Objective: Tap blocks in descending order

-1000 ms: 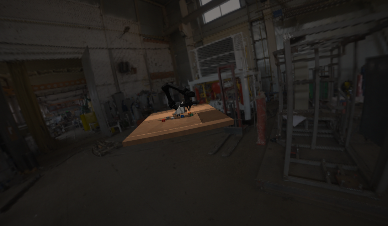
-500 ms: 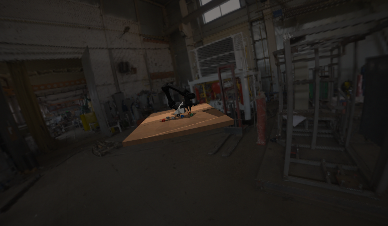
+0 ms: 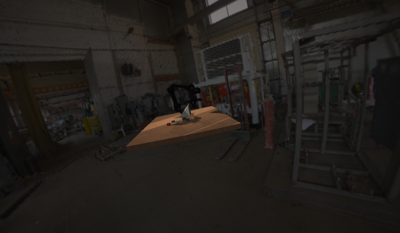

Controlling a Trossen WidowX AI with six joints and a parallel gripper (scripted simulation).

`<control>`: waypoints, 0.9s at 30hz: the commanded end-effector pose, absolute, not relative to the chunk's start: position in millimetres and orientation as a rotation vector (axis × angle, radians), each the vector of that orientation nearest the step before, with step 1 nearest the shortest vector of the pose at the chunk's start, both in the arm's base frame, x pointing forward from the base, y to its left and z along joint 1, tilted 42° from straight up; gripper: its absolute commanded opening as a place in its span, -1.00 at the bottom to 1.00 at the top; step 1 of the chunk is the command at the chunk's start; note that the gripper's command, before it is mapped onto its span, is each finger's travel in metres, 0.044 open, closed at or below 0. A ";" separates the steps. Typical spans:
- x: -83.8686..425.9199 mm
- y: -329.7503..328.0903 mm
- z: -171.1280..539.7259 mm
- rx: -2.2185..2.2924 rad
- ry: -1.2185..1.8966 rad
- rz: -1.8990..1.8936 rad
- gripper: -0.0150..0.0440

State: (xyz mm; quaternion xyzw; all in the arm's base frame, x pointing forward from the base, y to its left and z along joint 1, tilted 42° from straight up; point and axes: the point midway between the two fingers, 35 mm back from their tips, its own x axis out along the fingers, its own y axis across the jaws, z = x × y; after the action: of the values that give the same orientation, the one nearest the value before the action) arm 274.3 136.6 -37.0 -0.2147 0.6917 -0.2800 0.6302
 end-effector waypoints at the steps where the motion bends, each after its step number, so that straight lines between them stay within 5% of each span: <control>1: 275.6 149.5 -19.9 -0.480 1.578 -0.637 -0.42; 12: 352.7 137.6 -19.8 -0.479 1.574 -0.638 -0.42; 27: 345.9 83.8 -81.6 -0.480 1.572 -0.641 -0.42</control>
State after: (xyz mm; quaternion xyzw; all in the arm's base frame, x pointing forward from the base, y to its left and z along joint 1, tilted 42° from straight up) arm 344.1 80.6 -81.9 -0.2075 0.6938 -0.2864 0.6274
